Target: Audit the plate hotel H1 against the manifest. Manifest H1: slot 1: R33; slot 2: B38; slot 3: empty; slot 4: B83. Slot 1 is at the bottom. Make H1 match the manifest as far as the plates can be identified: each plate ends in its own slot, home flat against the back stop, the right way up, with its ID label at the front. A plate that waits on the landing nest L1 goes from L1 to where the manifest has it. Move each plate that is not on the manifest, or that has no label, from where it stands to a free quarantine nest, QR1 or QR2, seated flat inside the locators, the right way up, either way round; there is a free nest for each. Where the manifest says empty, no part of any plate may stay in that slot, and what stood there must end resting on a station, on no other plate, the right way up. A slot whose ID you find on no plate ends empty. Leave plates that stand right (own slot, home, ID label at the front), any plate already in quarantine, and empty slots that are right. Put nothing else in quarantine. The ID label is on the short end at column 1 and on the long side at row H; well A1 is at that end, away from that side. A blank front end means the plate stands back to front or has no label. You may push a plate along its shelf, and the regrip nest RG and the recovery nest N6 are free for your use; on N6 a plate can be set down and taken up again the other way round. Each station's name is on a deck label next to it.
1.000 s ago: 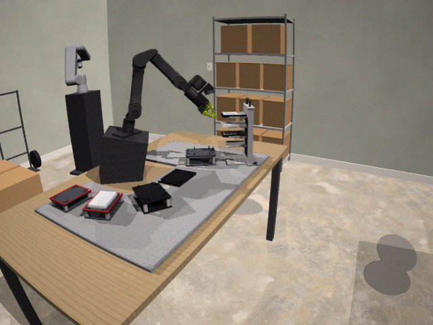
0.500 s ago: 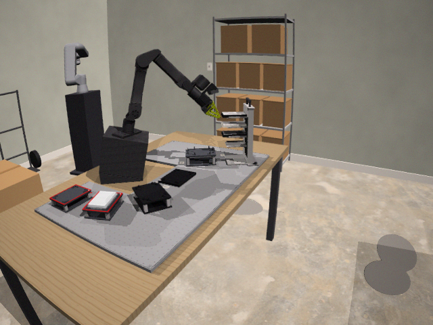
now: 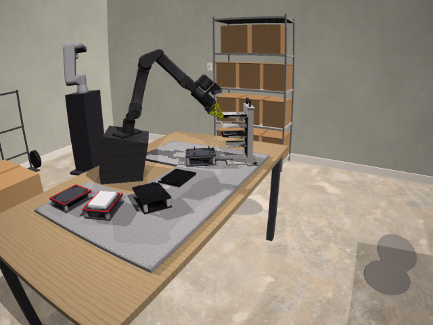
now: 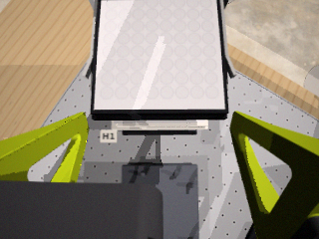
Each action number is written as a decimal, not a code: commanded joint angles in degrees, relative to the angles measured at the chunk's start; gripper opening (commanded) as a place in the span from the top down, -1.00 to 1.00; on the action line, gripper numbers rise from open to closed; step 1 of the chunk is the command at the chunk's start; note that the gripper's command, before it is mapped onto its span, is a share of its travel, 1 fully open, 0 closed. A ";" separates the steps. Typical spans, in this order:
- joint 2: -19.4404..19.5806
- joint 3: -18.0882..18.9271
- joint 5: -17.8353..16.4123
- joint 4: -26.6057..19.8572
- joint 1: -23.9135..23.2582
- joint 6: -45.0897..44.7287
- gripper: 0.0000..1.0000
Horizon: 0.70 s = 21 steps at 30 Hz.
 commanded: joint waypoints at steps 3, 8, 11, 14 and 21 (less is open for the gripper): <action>1.44 2.82 -0.52 -1.25 -0.81 -0.43 -1.00; 2.43 4.13 -0.69 -1.54 -1.04 -0.55 -1.00; 3.17 5.13 -0.81 -1.77 -1.22 -0.64 -1.00; 2.21 4.01 -0.56 -1.05 -0.66 -0.39 -1.00; 2.21 4.01 -0.56 -1.05 -0.66 -0.39 -0.72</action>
